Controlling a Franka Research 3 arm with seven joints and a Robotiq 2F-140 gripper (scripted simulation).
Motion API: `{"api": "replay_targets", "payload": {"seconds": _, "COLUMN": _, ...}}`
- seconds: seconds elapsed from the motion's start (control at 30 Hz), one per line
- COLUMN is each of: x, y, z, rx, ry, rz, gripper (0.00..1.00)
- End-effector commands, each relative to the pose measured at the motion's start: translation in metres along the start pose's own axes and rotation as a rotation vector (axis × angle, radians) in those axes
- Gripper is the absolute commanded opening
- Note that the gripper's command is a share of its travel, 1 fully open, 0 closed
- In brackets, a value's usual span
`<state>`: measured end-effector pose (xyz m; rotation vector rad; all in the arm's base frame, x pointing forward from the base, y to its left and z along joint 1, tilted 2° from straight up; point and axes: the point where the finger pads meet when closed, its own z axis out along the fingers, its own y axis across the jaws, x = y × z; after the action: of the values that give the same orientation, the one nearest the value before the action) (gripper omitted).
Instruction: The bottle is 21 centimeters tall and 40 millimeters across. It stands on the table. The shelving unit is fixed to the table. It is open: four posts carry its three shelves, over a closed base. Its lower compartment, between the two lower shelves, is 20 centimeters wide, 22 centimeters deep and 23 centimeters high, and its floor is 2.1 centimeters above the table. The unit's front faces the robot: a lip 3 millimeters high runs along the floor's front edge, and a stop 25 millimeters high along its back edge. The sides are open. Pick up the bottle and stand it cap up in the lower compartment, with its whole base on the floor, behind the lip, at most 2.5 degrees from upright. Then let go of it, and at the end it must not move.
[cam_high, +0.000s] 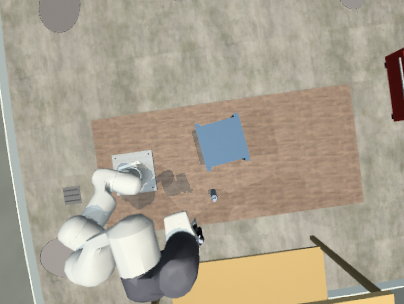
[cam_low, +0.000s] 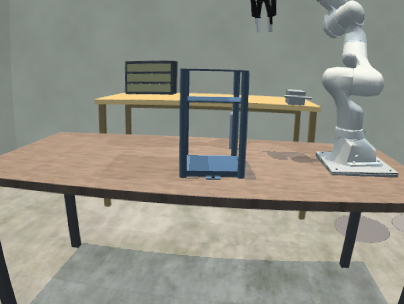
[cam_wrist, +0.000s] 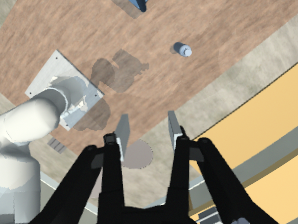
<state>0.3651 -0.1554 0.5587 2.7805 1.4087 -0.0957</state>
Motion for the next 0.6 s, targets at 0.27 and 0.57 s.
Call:
{"api": "replay_targets", "payload": {"seconds": 0.27, "x": 0.019, "y": -0.024, "z": -0.006, "rx": 0.052, "ry": -0.024, "rz": 0.273, "gripper": 0.35}}
{"api": "replay_targets", "payload": {"seconds": 0.57, "x": 0.046, "y": -0.038, "z": 0.000, "rx": 0.117, "ry": -0.072, "rz": 0.470, "gripper": 0.35}}
